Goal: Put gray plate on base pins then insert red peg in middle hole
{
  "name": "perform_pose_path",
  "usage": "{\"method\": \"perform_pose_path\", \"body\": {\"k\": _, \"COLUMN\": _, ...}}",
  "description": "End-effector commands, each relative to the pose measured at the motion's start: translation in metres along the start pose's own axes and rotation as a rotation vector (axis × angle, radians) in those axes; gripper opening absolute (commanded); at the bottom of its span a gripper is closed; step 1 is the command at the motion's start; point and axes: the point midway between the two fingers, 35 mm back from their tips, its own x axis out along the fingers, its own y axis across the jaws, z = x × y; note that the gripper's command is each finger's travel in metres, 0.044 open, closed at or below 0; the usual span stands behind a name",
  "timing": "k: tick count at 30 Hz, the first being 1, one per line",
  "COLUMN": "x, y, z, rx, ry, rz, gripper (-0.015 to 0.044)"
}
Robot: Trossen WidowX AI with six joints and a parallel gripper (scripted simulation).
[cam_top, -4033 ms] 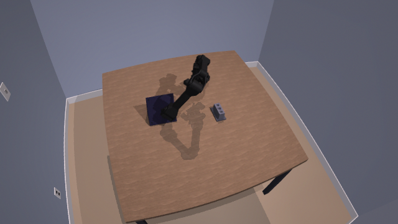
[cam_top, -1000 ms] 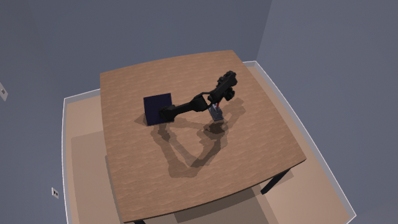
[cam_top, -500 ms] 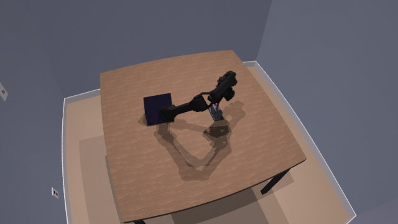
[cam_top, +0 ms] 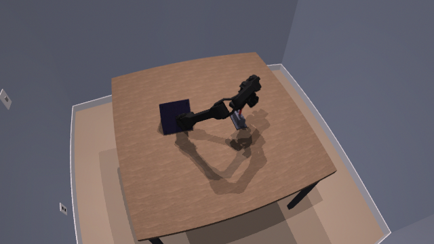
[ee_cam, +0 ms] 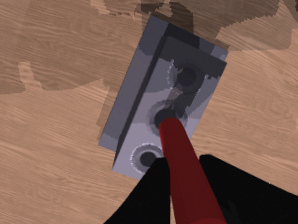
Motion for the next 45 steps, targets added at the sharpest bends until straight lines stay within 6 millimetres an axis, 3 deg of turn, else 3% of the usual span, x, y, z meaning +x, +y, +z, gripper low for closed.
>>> {"method": "perform_pose_path", "body": {"k": 1, "x": 0.000, "y": 0.000, "z": 0.001, "rx": 0.000, "ry": 0.000, "rz": 0.000, "gripper": 0.0000}}
{"method": "perform_pose_path", "body": {"k": 18, "x": 0.001, "y": 0.001, "z": 0.000, "rx": 0.000, "ry": 0.000, "rz": 0.000, "gripper": 0.0000}}
{"method": "perform_pose_path", "body": {"k": 31, "x": 0.018, "y": 0.001, "z": 0.000, "rx": -0.003, "ry": -0.004, "rz": -0.001, "gripper": 0.0000}}
{"method": "perform_pose_path", "body": {"k": 45, "x": 0.016, "y": 0.002, "z": 0.001, "rx": 0.005, "ry": 0.001, "rz": 0.000, "gripper": 0.0000}}
